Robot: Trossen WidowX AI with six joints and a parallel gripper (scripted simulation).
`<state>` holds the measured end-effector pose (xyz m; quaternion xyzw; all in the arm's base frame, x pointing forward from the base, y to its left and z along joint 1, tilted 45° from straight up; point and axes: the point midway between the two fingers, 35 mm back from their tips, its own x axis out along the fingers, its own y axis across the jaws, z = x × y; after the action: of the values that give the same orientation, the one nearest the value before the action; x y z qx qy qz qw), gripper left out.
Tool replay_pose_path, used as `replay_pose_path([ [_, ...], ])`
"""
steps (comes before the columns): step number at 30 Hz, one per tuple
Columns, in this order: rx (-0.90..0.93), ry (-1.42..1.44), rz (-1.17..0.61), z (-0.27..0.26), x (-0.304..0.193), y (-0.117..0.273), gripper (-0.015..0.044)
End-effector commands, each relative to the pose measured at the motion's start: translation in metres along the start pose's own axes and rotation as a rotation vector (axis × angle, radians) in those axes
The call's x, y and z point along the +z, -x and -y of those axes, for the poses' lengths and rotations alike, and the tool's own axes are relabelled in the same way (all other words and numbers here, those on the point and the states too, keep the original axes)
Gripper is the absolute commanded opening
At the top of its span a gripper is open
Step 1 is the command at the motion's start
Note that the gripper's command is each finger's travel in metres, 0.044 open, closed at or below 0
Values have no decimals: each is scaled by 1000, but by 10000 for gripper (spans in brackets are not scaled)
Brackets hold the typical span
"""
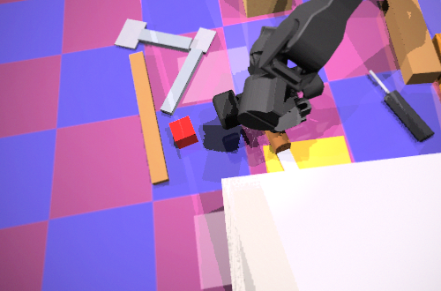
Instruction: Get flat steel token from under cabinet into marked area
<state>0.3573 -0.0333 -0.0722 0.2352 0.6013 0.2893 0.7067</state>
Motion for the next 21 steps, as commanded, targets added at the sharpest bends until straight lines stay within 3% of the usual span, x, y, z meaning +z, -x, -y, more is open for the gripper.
replay_pose_path([
  [1, 0, 2, -4, 0, -7, -1, 0],
  [21, 0, 1, -5, 1, -30, -1, 0],
])
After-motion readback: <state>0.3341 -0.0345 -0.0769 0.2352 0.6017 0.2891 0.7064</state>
